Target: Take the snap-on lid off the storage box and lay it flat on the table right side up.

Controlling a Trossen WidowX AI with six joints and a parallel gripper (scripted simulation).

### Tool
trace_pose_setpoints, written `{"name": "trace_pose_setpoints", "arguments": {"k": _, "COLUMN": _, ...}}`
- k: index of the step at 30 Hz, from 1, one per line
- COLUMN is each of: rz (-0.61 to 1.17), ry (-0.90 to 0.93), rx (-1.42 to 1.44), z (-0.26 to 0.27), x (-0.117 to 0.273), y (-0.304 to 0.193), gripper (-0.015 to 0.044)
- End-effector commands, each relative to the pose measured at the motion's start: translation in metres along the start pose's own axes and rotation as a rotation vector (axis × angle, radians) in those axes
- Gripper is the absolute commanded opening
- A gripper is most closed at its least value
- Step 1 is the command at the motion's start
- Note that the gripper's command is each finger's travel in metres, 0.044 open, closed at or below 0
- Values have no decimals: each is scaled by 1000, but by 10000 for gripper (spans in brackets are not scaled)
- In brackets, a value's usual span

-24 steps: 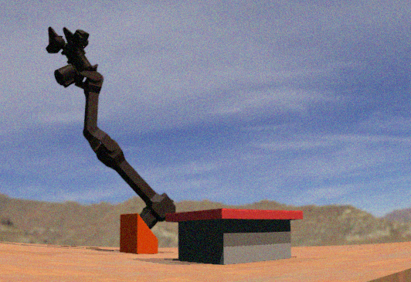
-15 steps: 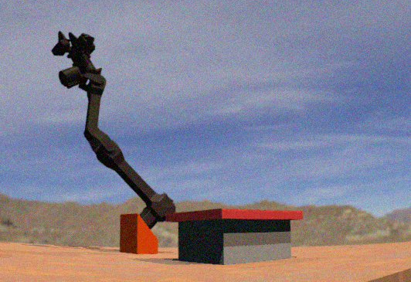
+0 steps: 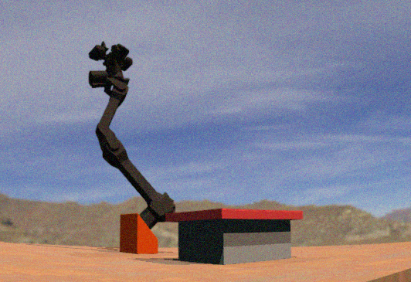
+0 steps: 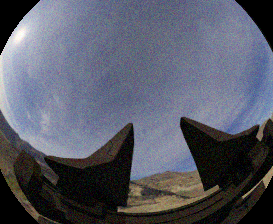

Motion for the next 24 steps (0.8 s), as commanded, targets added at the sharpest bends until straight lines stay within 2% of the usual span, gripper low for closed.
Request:
{"name": "trace_pose_setpoints", "arguments": {"k": 1, "rz": -13, "ry": -46, "rx": 77, "z": -20, "x": 1, "y": 5, "gripper": 235}}
{"name": "trace_pose_setpoints", "arguments": {"k": 6, "rz": -11, "ry": -226, "rx": 151, "z": -87, "x": 10, "y": 9, "gripper": 235}}
{"name": "trace_pose_setpoints", "arguments": {"k": 9, "rz": -16, "ry": -277, "rx": 171, "z": -106, "x": 14, "y": 12, "gripper": 235}}
{"name": "trace_pose_setpoints", "arguments": {"k": 16, "rz": -44, "ry": -515, "rx": 269, "z": -190, "x": 41, "y": 34, "gripper": 235}}
{"name": "trace_pose_setpoints", "arguments": {"k": 19, "rz": -68, "ry": -537, "rx": 308, "z": -198, "x": 45, "y": 36, "gripper": 235}}
{"name": "trace_pose_setpoints", "arguments": {"k": 24, "rz": -83, "ry": -730, "rx": 403, "z": -256, "x": 78, "y": 56, "gripper": 235}}
Point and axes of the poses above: the point midway between the two fingers, 35 mm back from their tips, its own x axis back along the fingers, its own z axis across the jaws, y = z × x, the point moved 10 cm from there along x, back along the fingers, and after that the axes turned 10 degrees about -x, right-handed, at the moved point
